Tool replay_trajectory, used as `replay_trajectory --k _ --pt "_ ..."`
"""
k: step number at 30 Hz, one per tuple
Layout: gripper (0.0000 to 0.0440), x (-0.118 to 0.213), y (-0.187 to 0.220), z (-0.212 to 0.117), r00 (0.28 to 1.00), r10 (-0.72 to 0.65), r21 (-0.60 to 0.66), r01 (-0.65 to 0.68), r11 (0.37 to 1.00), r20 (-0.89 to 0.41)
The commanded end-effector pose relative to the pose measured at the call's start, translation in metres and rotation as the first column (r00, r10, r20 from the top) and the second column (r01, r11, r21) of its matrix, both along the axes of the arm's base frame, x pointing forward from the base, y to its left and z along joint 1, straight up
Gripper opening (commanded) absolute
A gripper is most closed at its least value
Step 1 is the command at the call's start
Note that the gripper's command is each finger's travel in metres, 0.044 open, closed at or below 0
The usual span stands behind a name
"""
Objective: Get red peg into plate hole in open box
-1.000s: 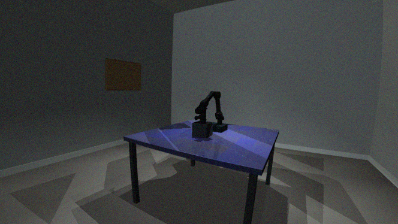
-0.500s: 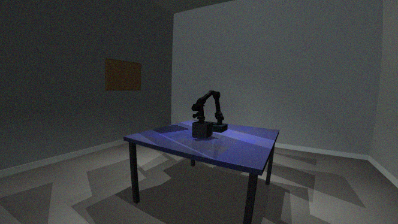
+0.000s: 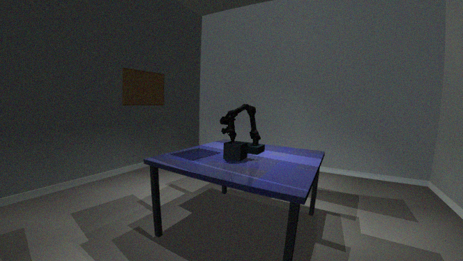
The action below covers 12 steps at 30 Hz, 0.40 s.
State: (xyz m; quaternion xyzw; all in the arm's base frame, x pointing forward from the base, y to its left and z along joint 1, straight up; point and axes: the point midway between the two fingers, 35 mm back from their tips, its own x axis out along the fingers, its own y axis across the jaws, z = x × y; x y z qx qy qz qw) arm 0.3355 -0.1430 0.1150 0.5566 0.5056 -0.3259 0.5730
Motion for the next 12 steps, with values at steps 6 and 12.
replay_trajectory --k 6,12 --pt "0.0196 0.010 -0.014 0.031 0.995 0.018 0.001 -0.018 1.000 0.099" --pt "0.0163 0.019 -0.023 0.055 0.982 0.058 -0.025 -0.054 0.998 0.178"
